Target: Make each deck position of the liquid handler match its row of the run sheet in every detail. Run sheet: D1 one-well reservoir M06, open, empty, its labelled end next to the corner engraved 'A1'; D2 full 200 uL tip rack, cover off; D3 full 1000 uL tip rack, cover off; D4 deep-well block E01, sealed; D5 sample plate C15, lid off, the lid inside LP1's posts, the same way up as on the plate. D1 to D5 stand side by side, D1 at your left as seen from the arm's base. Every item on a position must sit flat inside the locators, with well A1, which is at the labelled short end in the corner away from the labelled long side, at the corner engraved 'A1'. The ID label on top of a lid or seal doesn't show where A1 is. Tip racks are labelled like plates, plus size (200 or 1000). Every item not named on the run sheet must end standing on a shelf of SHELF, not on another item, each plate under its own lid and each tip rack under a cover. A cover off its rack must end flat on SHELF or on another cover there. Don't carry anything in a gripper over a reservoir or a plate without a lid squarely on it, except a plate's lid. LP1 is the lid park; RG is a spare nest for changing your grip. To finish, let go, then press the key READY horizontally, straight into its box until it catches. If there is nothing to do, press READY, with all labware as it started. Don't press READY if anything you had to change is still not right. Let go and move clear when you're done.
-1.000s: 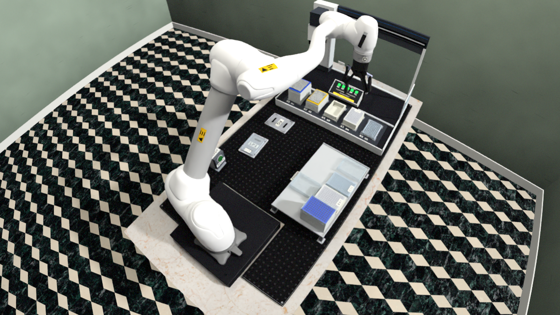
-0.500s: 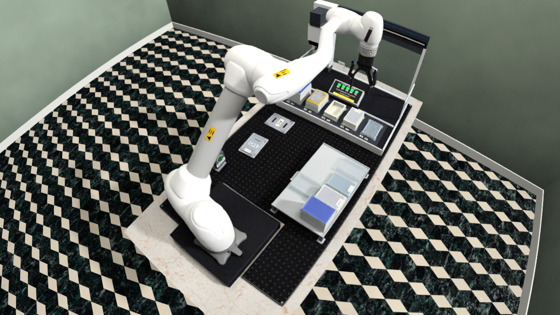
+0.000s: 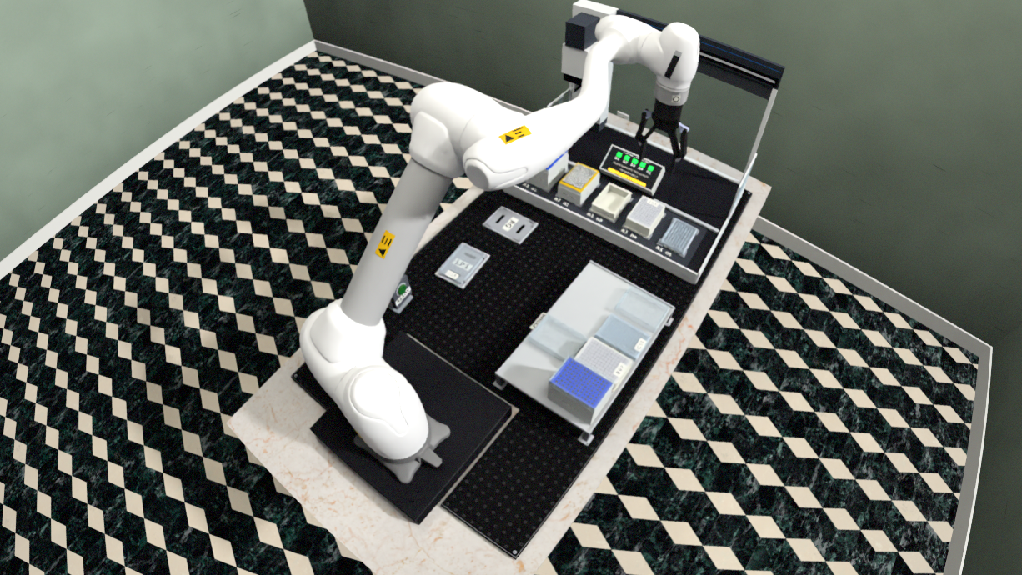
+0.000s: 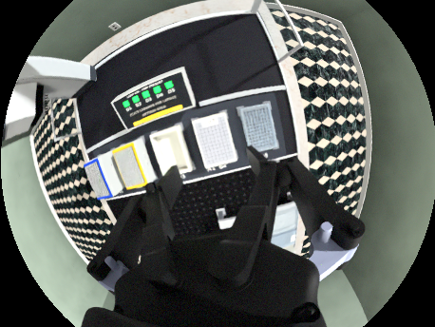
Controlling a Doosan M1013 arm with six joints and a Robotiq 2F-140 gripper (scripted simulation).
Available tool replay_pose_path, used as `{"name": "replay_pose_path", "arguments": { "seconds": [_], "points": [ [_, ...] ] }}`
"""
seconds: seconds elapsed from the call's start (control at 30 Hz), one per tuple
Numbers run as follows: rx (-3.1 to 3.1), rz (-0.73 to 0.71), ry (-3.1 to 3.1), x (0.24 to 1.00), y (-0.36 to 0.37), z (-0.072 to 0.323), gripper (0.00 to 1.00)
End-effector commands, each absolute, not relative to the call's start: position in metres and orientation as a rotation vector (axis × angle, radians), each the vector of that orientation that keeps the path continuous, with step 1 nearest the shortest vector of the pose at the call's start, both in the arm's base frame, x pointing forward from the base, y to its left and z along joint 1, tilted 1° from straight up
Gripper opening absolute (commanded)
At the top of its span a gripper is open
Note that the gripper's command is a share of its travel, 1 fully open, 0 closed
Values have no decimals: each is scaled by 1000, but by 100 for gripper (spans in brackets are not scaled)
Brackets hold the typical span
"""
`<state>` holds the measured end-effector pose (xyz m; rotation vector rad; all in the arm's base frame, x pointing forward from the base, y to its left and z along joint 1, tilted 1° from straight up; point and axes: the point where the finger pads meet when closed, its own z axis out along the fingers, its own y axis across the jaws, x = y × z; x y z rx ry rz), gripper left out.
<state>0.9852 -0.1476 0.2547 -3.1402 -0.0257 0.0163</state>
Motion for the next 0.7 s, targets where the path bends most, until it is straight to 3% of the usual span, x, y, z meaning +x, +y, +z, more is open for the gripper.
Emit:
{"name": "replay_pose_path", "arguments": {
  "seconds": [0.0, 0.67],
  "points": [
    [-3140, 13, -26, 985, -148, 255, 66],
    [-3140, 13, -26, 985, -148, 225, 66]
  ]
}}
